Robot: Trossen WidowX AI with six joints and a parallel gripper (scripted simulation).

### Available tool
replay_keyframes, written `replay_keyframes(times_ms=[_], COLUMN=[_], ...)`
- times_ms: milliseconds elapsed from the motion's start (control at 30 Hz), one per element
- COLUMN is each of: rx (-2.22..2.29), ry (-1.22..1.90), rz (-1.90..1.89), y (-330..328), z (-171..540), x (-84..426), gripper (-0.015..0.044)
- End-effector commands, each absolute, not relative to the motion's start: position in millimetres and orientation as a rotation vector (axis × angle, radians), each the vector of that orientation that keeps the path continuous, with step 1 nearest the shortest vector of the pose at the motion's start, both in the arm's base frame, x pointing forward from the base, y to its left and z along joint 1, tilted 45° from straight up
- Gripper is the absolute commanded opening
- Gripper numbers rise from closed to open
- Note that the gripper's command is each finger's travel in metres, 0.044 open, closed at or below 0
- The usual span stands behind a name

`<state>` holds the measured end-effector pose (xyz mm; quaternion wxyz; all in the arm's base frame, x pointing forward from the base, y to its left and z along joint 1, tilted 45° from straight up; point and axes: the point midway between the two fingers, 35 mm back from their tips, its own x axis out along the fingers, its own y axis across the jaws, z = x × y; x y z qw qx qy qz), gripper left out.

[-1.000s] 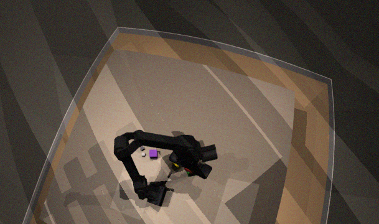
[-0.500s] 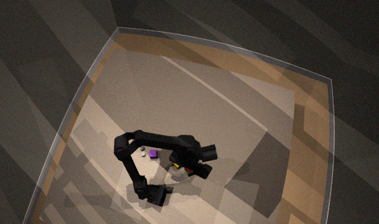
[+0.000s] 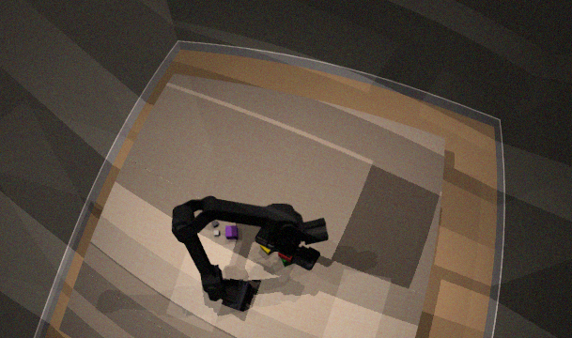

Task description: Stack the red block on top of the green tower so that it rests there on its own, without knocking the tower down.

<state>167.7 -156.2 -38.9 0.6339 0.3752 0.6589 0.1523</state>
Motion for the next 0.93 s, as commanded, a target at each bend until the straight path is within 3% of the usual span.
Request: replay_keyframes(times_ms=[0,133,900], rx=[0.857,0.857,0.857], ry=[1.507,1.507,1.507], rz=[0.348,0.348,0.348], y=[-156.2,-156.2,-156.2], z=[-39.2,-39.2,-39.2], x=[167.7,167.7,167.7], gripper=[0.0341,0.0440,0.0440])
